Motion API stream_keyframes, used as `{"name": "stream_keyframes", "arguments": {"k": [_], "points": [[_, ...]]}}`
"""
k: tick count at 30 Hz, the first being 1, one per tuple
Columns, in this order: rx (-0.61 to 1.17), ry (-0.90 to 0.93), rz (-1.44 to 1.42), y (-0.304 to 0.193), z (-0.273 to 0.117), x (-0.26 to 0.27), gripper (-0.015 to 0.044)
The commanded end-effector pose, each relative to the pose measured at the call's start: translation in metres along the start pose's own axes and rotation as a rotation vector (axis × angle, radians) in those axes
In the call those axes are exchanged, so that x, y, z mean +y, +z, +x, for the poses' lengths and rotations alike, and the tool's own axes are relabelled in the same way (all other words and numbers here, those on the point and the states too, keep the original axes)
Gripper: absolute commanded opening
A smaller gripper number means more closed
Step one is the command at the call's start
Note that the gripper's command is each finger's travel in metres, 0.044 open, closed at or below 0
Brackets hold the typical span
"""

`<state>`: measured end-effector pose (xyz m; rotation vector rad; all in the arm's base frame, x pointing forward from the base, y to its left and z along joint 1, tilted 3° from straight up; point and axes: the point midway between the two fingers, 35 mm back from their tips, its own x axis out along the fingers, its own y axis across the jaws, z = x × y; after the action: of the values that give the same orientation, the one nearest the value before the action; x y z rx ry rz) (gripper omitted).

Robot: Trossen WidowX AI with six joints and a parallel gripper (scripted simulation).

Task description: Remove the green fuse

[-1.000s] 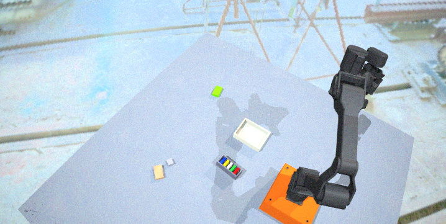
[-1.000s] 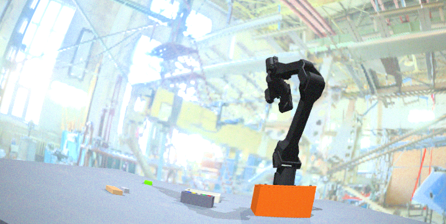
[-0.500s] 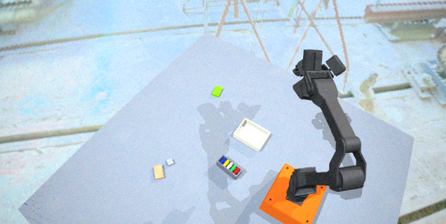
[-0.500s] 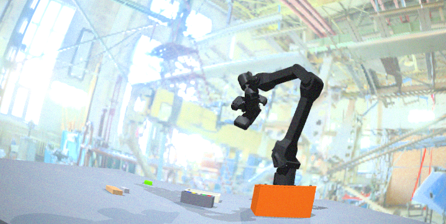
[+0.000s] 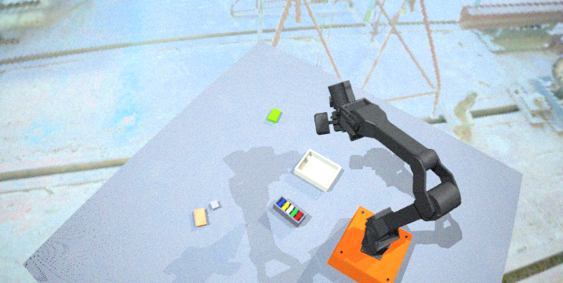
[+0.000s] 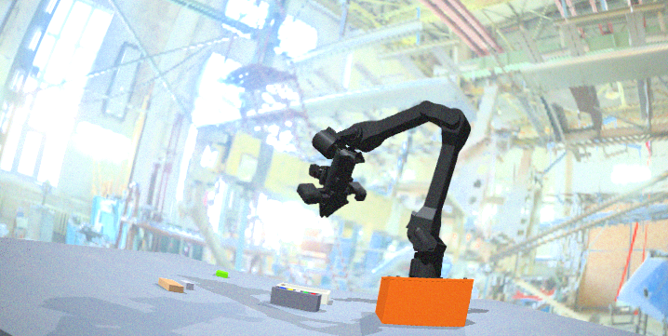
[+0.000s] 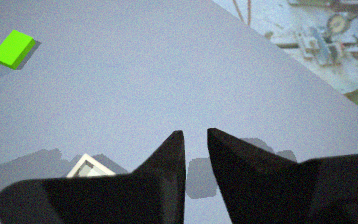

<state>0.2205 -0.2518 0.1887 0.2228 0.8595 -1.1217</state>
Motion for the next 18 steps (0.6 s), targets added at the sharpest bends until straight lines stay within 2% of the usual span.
{"name": "stream_keyframes", "arguments": {"k": [1,10,18], "points": [[0.147,0.135,0.195,-0.042,0.006,0.064,0.0061],[0.428,0.192,0.483,-0.119,-0.005,0.138,0.0061],[0.684,0.068,0.716,-0.198,-0.028,0.176,0.0061]]}}
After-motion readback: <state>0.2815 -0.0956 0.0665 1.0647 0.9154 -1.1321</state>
